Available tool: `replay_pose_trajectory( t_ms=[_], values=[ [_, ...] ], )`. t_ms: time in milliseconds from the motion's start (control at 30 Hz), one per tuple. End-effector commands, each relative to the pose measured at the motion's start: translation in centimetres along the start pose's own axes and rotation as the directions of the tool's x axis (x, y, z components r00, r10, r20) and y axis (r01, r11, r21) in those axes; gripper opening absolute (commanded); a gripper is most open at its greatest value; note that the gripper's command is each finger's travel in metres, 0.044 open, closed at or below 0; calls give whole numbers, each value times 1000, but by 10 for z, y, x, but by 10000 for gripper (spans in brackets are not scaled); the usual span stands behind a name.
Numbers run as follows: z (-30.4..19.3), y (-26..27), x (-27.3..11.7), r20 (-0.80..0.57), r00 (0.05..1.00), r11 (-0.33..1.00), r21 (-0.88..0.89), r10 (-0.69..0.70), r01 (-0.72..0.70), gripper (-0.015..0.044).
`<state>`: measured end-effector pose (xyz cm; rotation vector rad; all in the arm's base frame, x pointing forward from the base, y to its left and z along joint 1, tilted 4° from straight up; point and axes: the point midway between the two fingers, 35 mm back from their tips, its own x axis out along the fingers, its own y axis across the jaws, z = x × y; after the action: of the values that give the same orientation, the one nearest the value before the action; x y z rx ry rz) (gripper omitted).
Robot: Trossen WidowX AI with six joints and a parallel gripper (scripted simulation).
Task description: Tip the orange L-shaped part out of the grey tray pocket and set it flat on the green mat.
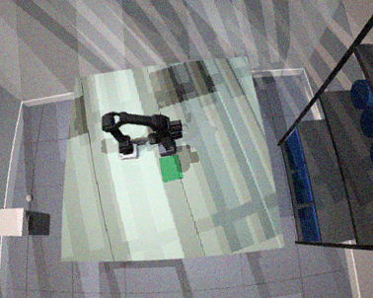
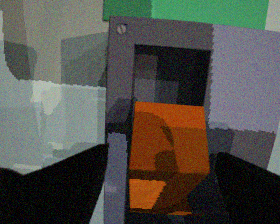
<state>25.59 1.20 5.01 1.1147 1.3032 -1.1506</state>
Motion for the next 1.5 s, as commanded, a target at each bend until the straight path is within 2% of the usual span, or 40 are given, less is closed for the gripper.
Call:
replay_pose_trajectory(
  t_ms=[0,100,433,533,1467],
  values=[
    [0,0,0,0,1000,1000,0,1,-1,228],
    [0,0,0,0,1000,1000,0,1,-1,149],
    [0,0,0,0,1000,1000,0,1,-1,82],
    [0,0,0,0,1000,1000,0,1,-1,3],
    [0,1,-33,3,1000,1000,3,-3,3,0]
  ],
)
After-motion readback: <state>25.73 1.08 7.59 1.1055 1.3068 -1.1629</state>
